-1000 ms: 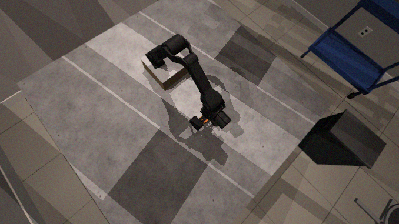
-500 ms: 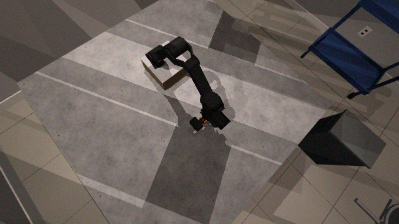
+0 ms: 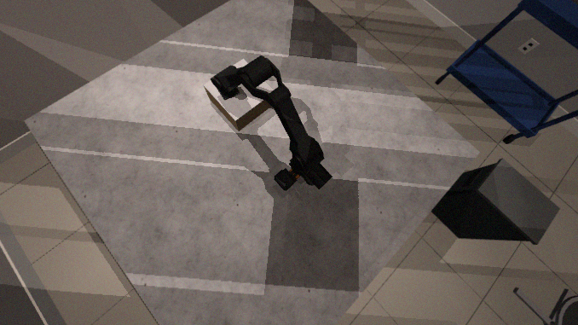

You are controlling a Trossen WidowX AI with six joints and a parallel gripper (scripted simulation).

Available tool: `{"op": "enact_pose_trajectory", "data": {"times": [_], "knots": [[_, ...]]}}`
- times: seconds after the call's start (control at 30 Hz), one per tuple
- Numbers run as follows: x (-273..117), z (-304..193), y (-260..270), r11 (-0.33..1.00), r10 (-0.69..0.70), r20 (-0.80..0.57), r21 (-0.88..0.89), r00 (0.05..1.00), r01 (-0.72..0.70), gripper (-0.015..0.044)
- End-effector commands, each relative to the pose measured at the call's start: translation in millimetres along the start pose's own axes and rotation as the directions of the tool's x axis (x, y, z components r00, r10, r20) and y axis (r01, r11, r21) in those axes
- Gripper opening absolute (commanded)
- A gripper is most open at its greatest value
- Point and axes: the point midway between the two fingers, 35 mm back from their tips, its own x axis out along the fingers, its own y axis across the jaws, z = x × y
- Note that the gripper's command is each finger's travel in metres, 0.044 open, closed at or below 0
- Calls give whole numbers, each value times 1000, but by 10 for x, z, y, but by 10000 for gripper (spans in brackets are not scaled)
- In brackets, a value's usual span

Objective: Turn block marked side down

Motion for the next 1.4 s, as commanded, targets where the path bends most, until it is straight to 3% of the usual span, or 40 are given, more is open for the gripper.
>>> {"op": "enact_pose_trajectory", "data": {"times": [0.0,0.6,0.73,1.0,1.37], "knots": [[28,-9,-1,1000,-1,-5,4,1000,1,204],[28,-9,-1,1000,-1,-5,4,1000,1,84],[-162,-4,0,1000,-1,-5,4,1000,1,0],[-267,-4,1,1000,-1,4,2,1000,1,0],[-186,19,12,1000,3,160,-11,987,-2,0]]}}
